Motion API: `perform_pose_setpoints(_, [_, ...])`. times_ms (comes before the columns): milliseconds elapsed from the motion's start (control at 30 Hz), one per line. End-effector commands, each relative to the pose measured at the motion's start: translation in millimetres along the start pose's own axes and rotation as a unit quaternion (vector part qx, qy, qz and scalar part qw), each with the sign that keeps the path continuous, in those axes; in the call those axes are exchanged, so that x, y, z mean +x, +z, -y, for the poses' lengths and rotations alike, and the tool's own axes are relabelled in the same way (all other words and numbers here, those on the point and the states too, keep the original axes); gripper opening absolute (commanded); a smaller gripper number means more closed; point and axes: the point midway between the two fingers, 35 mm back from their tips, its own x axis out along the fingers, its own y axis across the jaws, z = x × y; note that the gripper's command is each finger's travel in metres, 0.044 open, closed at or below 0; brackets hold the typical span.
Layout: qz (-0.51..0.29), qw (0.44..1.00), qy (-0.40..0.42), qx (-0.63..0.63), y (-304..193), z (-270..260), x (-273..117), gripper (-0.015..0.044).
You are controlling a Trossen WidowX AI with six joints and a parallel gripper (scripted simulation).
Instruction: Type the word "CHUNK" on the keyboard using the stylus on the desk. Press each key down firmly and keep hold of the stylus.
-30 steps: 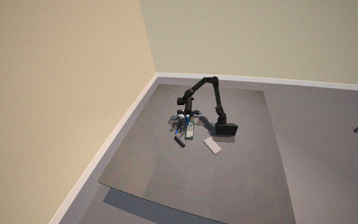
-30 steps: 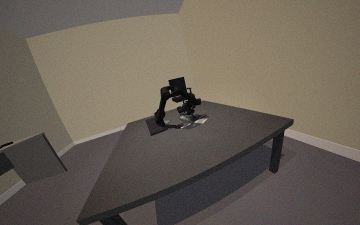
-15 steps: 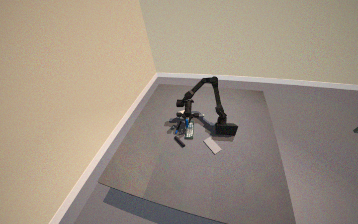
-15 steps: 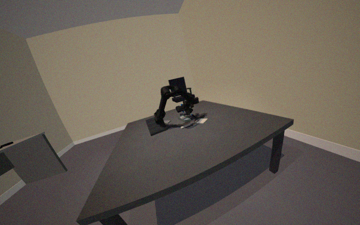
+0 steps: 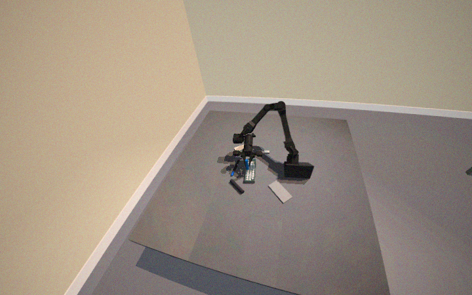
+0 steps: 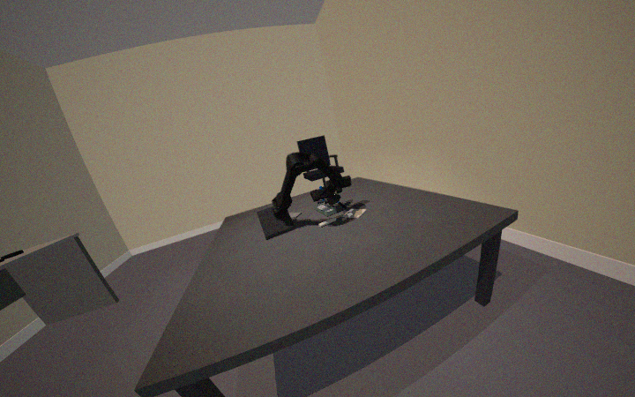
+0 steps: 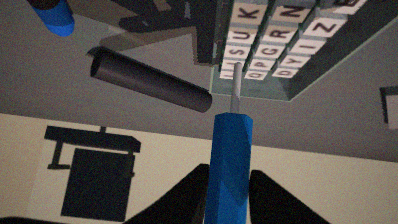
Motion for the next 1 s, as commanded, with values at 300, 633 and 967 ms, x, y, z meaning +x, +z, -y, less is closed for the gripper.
perform_pose_setpoints(300, [-0.001, 1.0, 0.0, -0.002, 7, 0, 4, 0.0081])
perform_pose_setpoints(633, [0.0, 1.0, 0.0, -0.002, 11, 0, 7, 0.0081])
perform_pose_setpoints(967, [0.0, 1.0, 0.0, -0.002, 15, 0, 9, 0.0081])
